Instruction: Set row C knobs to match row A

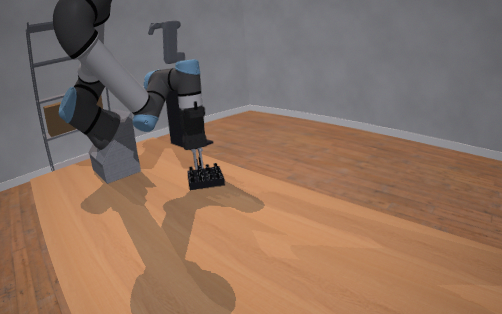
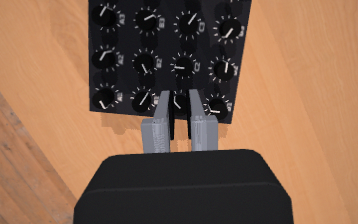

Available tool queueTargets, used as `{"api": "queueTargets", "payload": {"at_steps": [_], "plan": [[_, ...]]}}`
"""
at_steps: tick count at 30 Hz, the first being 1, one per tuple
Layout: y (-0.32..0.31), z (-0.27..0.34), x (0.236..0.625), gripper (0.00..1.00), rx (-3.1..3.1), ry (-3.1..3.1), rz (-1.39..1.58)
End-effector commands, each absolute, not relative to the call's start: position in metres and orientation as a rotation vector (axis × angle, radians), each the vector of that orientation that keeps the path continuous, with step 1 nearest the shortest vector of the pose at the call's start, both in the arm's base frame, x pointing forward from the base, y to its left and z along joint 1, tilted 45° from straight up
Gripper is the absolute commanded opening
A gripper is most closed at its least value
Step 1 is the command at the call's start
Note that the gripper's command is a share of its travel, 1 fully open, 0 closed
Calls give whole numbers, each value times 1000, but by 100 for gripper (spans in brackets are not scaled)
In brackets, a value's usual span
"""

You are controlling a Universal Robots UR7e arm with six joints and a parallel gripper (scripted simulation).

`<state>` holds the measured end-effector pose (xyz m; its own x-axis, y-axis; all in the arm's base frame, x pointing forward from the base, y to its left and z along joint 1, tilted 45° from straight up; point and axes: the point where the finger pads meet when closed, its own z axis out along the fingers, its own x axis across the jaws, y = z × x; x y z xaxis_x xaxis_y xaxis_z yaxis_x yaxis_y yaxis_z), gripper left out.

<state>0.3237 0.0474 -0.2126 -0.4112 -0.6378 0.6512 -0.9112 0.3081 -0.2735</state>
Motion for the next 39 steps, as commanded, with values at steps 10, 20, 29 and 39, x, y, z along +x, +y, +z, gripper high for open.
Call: {"api": "queueTargets", "payload": {"at_steps": [10, 20, 29, 39], "plan": [[46, -212, 322, 30, 1578, -1959, 783], [46, -212, 322, 30, 1704, -1814, 721], [46, -212, 322, 30, 1842, -1629, 642], [46, -212, 322, 30, 1951, -1459, 570]]}}
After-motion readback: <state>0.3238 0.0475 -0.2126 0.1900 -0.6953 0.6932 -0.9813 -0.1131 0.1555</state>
